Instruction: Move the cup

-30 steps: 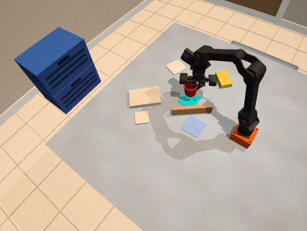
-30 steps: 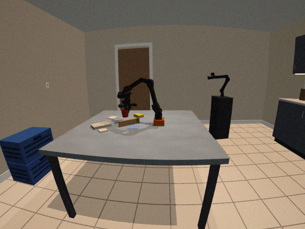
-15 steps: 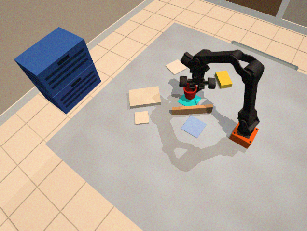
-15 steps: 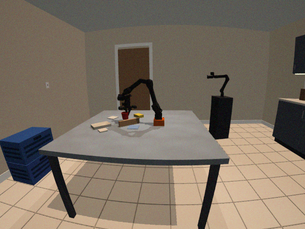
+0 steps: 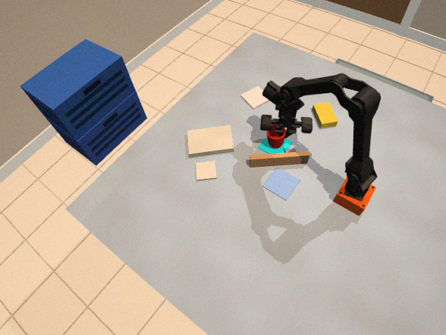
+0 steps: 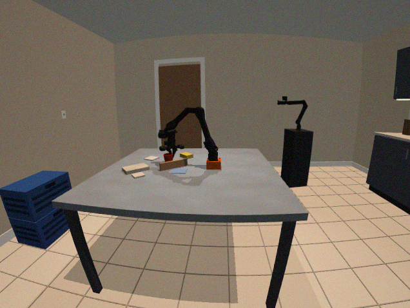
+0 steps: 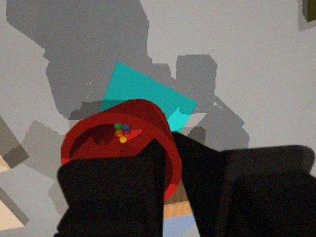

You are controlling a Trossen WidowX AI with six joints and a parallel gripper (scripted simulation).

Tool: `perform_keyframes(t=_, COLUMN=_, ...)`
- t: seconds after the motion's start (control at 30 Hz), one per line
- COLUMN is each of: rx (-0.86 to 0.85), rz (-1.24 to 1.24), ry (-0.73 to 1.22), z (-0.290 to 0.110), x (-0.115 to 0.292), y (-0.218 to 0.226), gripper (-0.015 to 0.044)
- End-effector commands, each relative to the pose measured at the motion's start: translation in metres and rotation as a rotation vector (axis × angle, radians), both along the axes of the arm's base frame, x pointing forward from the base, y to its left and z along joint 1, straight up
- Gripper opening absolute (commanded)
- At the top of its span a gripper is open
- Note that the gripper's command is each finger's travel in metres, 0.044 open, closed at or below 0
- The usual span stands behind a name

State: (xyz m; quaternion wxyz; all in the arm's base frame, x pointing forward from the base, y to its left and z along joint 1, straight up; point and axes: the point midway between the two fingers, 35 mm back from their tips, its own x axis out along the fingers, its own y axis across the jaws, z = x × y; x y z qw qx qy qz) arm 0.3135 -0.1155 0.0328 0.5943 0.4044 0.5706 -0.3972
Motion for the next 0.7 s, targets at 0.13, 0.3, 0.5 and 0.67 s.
perform_keyframes(t=0.13, rx=0.000, rz=0.004, ry=0.014, z=-0.0107, x=-0.0028, y=0.0000, gripper=0.0000)
perform_keyframes(t=0.3, rx=0.002, rz=0.000, ry=0.006, z=-0.0078, x=-0.0016, y=0.0004, gripper=0.0000)
perform_keyframes(t=0.5, rx=0.002, rz=0.000, ry=0.006, z=-0.0078, x=-0.0016, y=0.0004, gripper=0.0000)
perform_keyframes(t=0.67, rx=0.002, rz=0.000, ry=0.006, z=-0.0078, x=-0.0016, y=0.0004, gripper=0.0000)
